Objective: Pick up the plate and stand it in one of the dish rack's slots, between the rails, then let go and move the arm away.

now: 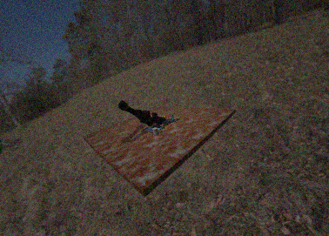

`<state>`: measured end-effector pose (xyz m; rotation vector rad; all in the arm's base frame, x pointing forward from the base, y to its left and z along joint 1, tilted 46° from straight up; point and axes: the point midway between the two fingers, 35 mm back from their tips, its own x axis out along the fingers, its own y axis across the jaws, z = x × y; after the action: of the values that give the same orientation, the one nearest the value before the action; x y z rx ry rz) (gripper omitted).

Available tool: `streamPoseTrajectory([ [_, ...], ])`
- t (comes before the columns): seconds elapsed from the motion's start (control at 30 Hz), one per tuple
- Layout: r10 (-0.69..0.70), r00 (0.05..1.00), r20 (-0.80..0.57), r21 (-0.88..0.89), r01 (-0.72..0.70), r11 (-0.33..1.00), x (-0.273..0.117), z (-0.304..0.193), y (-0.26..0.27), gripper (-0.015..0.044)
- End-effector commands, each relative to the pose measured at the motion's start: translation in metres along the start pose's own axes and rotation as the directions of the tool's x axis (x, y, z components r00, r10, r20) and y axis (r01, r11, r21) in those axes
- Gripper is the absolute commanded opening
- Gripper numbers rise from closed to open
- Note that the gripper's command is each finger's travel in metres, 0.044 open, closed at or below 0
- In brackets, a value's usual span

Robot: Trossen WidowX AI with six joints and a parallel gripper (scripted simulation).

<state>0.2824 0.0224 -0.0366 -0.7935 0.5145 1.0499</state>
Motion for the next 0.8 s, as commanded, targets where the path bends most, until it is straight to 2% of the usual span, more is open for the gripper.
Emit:
streamPoseTrajectory([
  [0.0, 0.001, 1.0, -0.001, 0.004, -0.001, 1.0, -0.0001, 0.0005, 0.0003, 0.0],
  [0.1, 0.001, 1.0, -0.001, 0.004, -0.001, 1.0, -0.0001, 0.0005, 0.0003, 0.0],
  [0.6, 0.0, 1.0, 0.0, -0.001, 0.0, 1.0, 0.0, 0.0004, -0.0001, 0.0394],
  [0.77, 0.0, 1.0, 0.0, -0.001, 0.0, 1.0, 0.0, 0.0004, -0.0001, 0.04],
])
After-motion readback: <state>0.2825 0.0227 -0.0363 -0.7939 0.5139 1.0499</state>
